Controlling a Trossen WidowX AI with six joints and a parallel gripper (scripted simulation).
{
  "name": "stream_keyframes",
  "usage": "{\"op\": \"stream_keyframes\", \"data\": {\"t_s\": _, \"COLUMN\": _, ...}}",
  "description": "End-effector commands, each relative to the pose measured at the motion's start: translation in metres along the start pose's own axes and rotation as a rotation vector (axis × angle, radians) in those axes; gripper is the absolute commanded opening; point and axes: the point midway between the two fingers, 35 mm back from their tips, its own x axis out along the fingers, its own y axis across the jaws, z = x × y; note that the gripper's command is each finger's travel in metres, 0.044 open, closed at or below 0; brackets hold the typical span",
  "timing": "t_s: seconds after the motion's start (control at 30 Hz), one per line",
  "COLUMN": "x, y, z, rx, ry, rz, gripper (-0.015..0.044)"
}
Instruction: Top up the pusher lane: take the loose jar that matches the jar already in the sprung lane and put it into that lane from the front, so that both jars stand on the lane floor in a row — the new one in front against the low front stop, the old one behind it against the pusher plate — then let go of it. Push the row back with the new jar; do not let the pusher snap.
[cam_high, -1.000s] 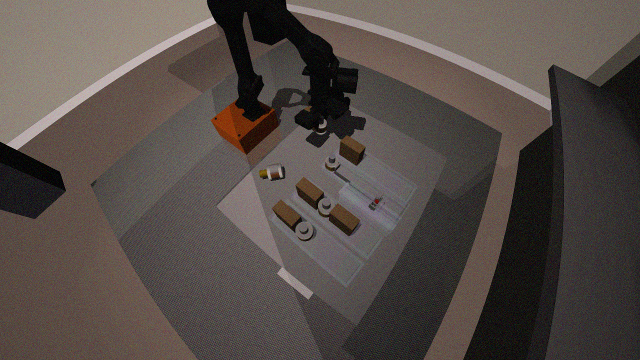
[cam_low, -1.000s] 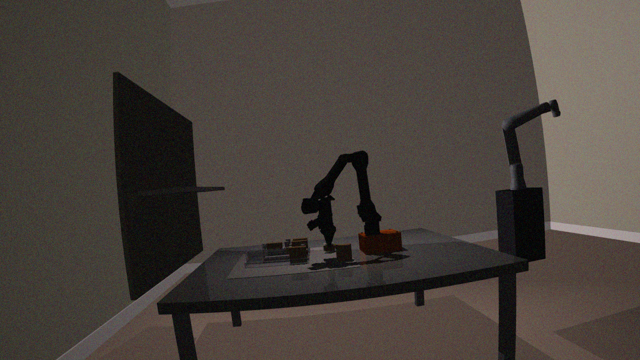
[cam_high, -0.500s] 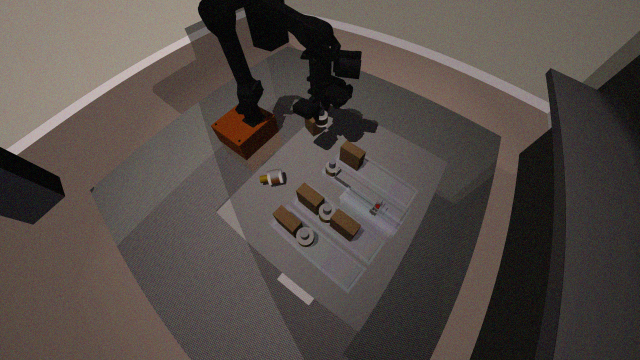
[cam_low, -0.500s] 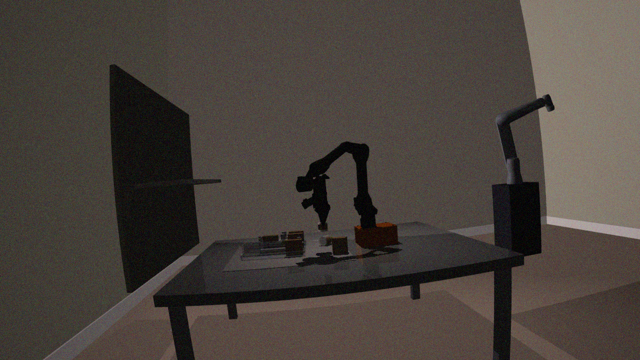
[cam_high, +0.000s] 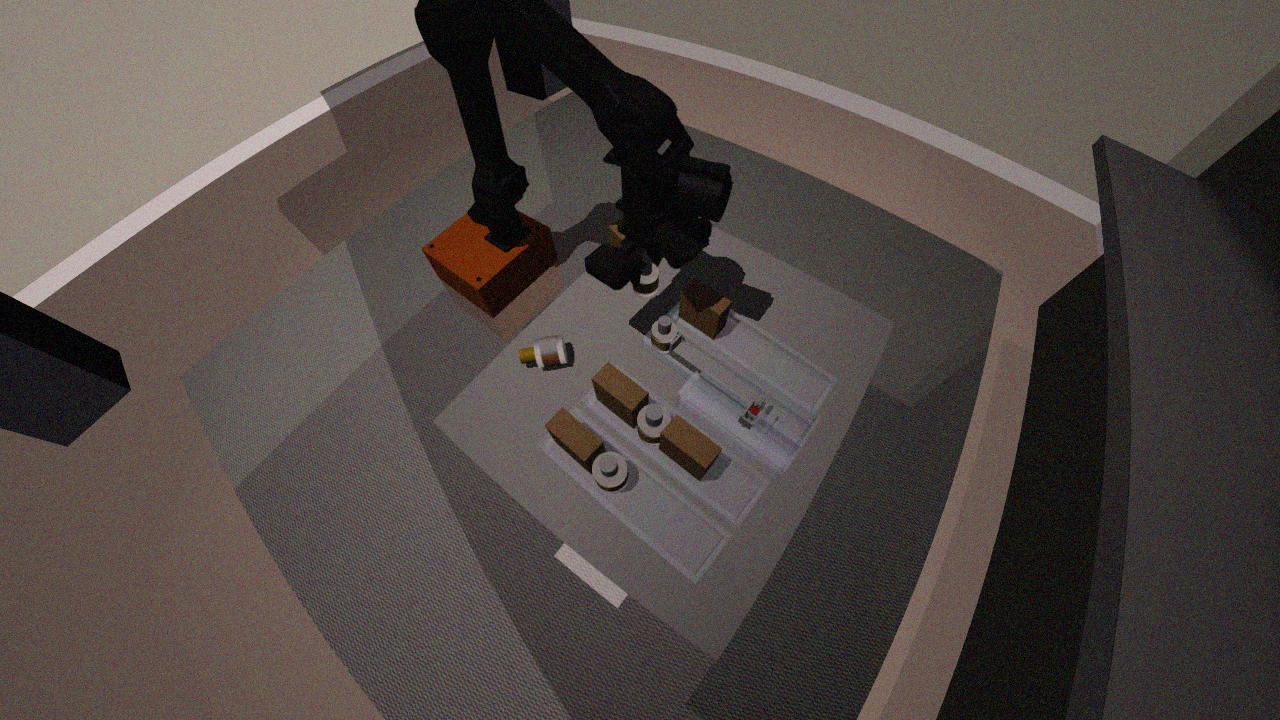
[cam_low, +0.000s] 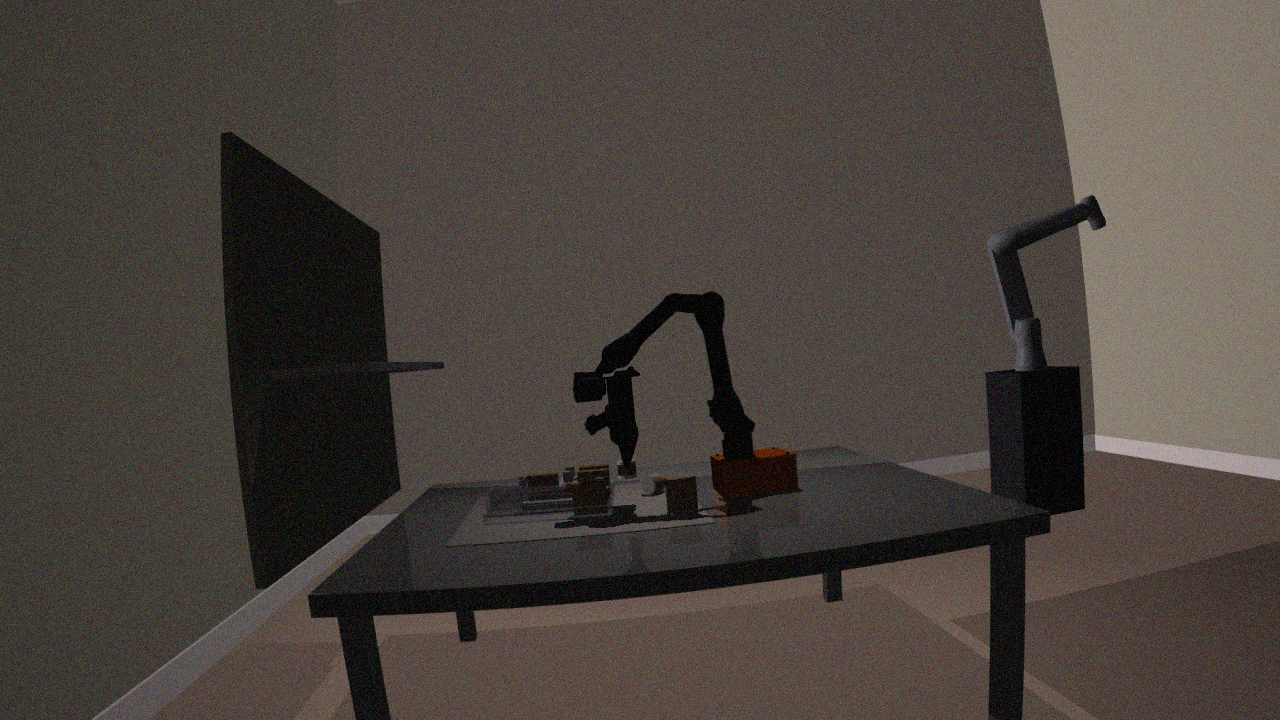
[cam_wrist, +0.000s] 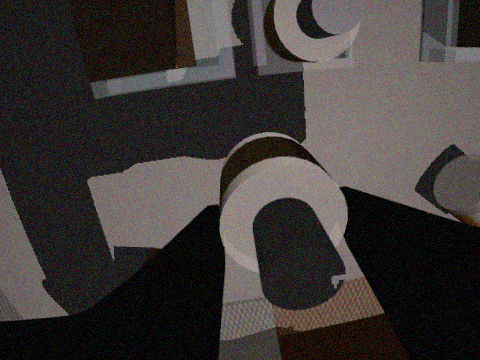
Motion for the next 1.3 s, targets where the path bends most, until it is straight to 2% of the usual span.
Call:
{"op": "stream_keyframes", "data": {"t_s": 0.0, "x": 0.008, "y": -0.016, "z": 0.011, "rx": 0.006, "ry": -0.006, "rz": -0.001, "gripper": 0.0}}
{"op": "stream_keyframes", "data": {"t_s": 0.13, "x": 0.015, "y": -0.032, "z": 0.019, "rx": 0.015, "ry": -0.007, "rz": -0.002, "gripper": 0.0}}
{"op": "stream_keyframes", "data": {"t_s": 0.5, "x": 0.04, "y": -0.033, "z": 0.019, "rx": 0.015, "ry": -0.007, "rz": -0.003, "gripper": 0.0}}
{"op": "stream_keyframes", "data": {"t_s": 1.27, "x": 0.04, "y": -0.033, "z": 0.026, "rx": 0.015, "ry": -0.007, "rz": -0.003, "gripper": 0.0}}
